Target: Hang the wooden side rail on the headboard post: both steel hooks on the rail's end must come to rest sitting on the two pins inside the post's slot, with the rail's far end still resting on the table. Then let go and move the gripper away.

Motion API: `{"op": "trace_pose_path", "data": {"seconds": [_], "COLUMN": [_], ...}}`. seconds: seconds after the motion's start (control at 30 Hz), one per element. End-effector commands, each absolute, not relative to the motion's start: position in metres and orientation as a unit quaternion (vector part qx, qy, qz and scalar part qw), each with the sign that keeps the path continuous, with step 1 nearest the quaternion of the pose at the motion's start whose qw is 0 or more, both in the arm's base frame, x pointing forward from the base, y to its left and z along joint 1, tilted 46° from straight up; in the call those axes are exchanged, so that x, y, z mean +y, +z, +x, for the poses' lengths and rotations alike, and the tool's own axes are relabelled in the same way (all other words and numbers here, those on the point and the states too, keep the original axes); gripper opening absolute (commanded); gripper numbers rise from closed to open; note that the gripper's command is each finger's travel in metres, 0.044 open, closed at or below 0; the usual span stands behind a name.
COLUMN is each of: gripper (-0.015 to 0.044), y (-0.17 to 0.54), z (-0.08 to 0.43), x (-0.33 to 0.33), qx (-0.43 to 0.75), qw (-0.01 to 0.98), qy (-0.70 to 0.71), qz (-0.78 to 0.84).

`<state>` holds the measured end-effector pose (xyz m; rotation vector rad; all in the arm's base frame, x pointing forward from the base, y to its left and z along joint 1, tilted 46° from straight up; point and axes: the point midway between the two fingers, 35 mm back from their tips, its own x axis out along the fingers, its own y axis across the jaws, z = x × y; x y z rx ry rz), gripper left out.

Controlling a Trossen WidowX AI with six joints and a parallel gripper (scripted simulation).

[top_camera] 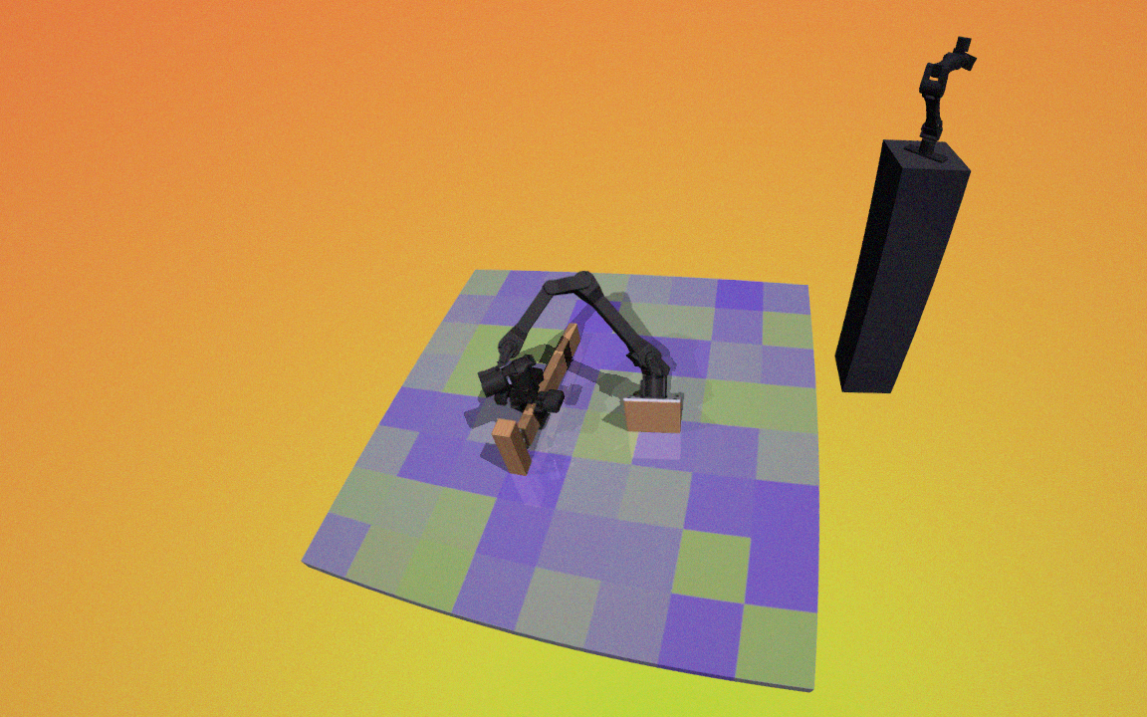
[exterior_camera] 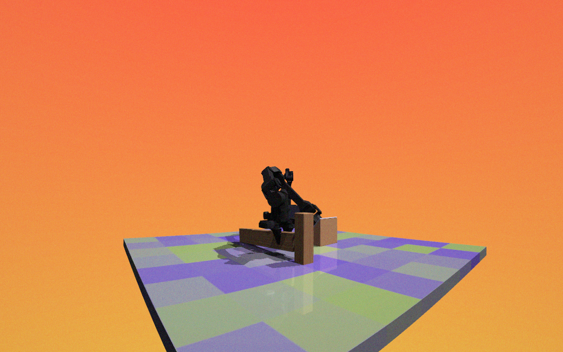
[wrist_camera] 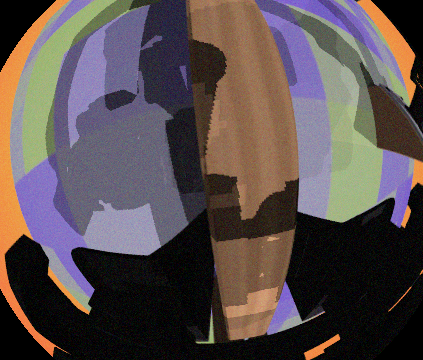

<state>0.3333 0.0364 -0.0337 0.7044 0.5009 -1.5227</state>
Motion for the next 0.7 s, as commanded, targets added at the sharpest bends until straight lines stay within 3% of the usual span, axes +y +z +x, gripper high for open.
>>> {"op": "trace_pose_path", "data": {"seconds": [0.0, 0.67], "gripper": [0.0, 0.0], "y": [-0.0293, -0.0323], "z": [0.3354, 0.3379], "x": [0.0421, 0.0419], "qx": [0.218, 0.218], "qw": [0.645, 0.645], "qy": [-0.661, -0.661], "qz": [0.315, 0.315]}}
